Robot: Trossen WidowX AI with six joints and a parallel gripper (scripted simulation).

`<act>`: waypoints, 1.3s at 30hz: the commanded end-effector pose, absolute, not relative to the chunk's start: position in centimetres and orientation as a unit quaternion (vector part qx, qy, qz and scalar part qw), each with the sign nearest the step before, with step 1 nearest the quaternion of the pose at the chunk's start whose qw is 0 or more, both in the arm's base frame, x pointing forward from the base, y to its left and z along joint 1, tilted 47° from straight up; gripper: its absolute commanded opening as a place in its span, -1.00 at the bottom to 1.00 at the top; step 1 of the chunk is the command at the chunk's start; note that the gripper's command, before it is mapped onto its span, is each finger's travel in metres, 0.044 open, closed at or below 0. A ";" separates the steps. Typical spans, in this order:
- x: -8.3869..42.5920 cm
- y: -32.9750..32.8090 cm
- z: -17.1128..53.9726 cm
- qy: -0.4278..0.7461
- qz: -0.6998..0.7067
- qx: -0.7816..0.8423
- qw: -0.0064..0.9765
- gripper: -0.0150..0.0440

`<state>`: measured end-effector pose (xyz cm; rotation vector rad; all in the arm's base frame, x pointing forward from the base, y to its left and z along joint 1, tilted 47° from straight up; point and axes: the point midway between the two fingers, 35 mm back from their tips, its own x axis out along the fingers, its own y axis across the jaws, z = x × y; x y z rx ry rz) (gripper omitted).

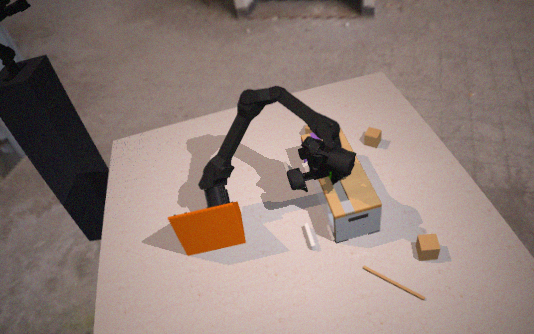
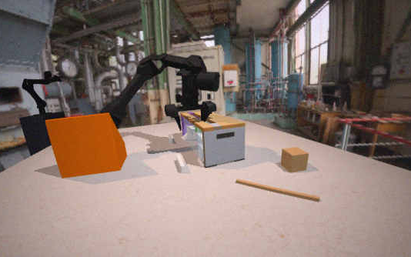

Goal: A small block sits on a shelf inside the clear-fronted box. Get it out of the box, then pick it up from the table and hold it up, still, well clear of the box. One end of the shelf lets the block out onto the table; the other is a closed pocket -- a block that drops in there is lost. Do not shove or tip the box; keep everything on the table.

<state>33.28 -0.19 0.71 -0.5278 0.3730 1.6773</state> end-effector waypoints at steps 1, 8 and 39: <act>33.1 0.5 0.3 0.164 0.731 -0.223 0.624 0.86; 33.2 0.3 0.6 0.163 0.731 -0.228 0.622 0.86; 32.8 1.7 2.0 0.163 0.732 -0.227 0.622 0.86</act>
